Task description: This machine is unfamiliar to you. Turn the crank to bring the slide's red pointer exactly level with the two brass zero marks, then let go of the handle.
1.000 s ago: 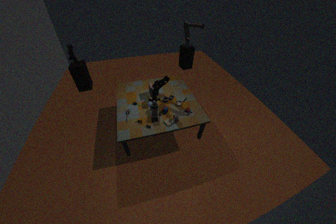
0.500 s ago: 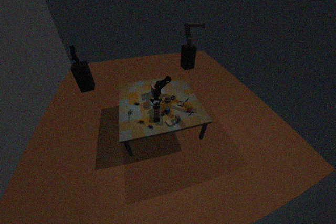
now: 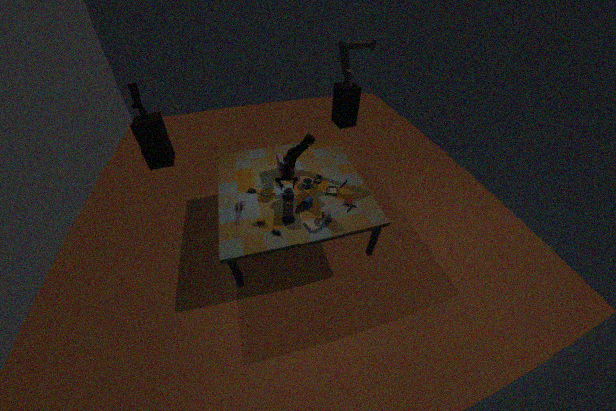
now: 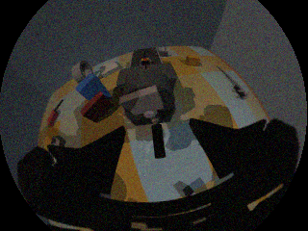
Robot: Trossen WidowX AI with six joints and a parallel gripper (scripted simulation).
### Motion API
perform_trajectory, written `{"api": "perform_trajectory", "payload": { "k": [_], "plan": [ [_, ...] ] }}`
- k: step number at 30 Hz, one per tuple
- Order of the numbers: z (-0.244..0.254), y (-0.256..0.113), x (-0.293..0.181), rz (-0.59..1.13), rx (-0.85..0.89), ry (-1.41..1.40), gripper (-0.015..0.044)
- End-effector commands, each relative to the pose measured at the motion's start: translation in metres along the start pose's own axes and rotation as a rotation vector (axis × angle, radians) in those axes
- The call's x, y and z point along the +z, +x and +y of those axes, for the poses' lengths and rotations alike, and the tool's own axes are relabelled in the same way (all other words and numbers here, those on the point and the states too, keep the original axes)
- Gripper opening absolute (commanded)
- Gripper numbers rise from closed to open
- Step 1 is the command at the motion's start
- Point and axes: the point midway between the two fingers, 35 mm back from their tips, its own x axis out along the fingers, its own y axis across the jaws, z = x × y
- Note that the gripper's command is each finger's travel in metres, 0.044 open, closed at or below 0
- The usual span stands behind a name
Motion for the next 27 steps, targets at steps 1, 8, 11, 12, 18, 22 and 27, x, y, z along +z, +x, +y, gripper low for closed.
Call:
{"api": "perform_trajectory", "payload": {
  "k": [1, 8, 11, 12, 18, 22, 27],
  "plan": [
    [0.001, -0.004, 0.006, 0.005, 0.004, -0.004, 0.0440],
    [-0.003, -0.031, 0.043, 0.007, -0.004, -0.006, 0.0440],
    [-0.003, -0.047, 0.058, 0.006, -0.006, -0.005, 0.0440],
    [-0.003, -0.052, 0.062, 0.006, -0.006, -0.005, 0.0440],
    [0.000, -0.081, 0.082, 0.001, -0.004, -0.002, 0.0440],
    [0.000, -0.074, 0.092, 0.007, 0.002, -0.015, 0.0440],
    [0.000, -0.059, 0.112, 0.020, 0.016, -0.040, 0.0440]
  ]
}}
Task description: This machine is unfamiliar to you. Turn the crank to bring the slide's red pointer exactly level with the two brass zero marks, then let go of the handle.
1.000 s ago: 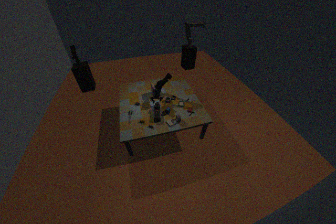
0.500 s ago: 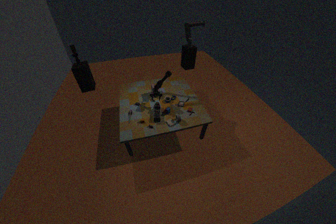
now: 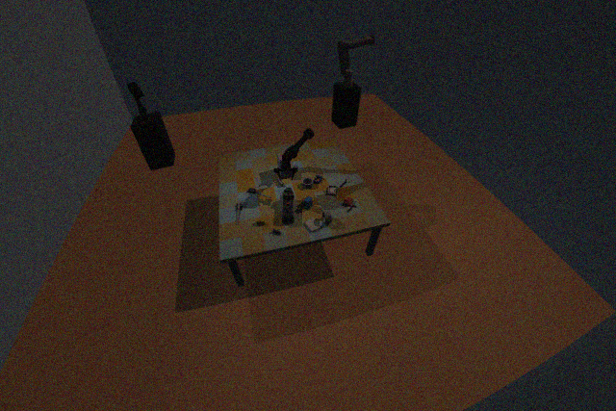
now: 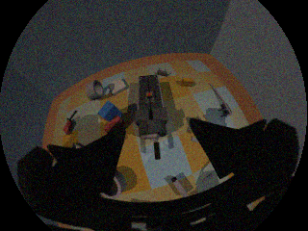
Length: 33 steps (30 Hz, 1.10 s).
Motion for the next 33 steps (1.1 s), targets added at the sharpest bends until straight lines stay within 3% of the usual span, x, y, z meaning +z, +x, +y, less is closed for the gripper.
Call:
{"api": "perform_trajectory", "payload": {
  "k": [1, 20, 33],
  "plan": [
    [0.002, 0.011, 0.014, 0.012, 0.016, -0.023, 0.0440],
    [0.001, 0.073, 0.073, 0.058, 0.066, -0.115, 0.0440],
    [0.002, 0.116, 0.032, 0.059, 0.068, -0.115, 0.0440]
  ]
}}
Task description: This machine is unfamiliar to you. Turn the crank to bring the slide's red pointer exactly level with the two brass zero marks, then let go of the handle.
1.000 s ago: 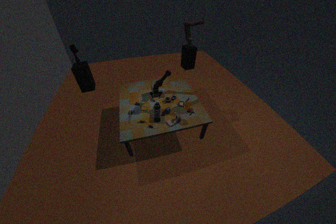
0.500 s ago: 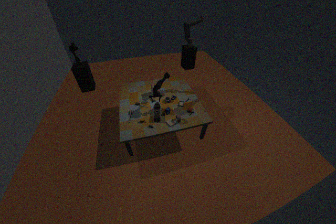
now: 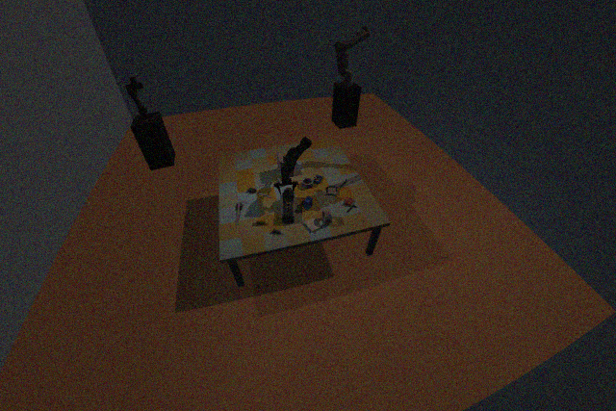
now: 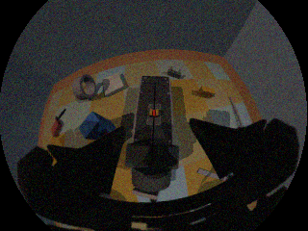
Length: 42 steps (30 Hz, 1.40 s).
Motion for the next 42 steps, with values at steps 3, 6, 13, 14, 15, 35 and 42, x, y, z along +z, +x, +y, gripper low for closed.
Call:
{"api": "perform_trajectory", "payload": {
  "k": [3, 6, 13, 14, 15, 35, 42],
  "plan": [
    [-0.002, 0.003, -0.004, -0.004, -0.007, 0.005, 0.0440],
    [-0.002, 0.003, -0.004, -0.004, -0.007, 0.005, 0.0440],
    [-0.002, 0.003, -0.004, -0.004, -0.007, 0.005, 0.0440],
    [-0.002, 0.003, -0.004, -0.004, -0.007, 0.005, 0.0440],
    [-0.002, 0.003, -0.004, -0.004, -0.007, 0.005, 0.0440],
    [0.000, -0.067, 0.012, -0.025, -0.035, 0.032, 0.0440],
    [0.005, -0.089, -0.013, -0.042, -0.053, 0.068, 0.0440]
  ]
}}
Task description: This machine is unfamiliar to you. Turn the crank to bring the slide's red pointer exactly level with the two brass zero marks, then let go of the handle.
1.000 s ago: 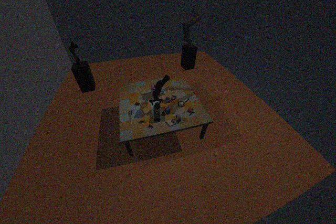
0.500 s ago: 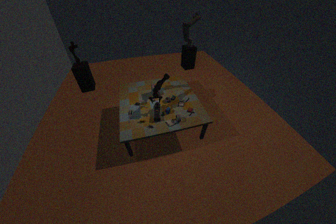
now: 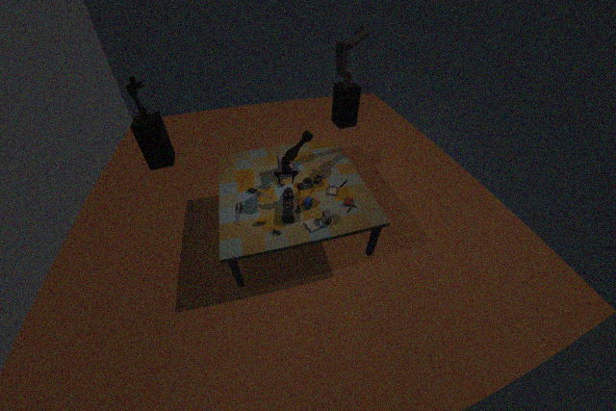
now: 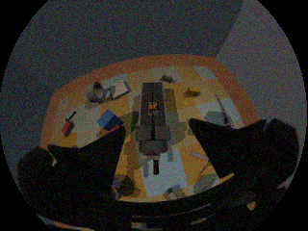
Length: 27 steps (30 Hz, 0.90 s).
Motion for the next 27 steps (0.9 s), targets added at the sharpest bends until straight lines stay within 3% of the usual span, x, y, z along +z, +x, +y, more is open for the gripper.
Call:
{"api": "perform_trajectory", "payload": {
  "k": [1, 15, 27],
  "plan": [
    [0.001, -0.010, -0.016, -0.002, -0.013, 0.026, 0.0440],
    [0.007, -0.043, -0.063, -0.028, -0.040, 0.088, 0.0440],
    [0.005, 0.000, -0.095, -0.024, -0.043, 0.087, 0.0440]
  ]
}}
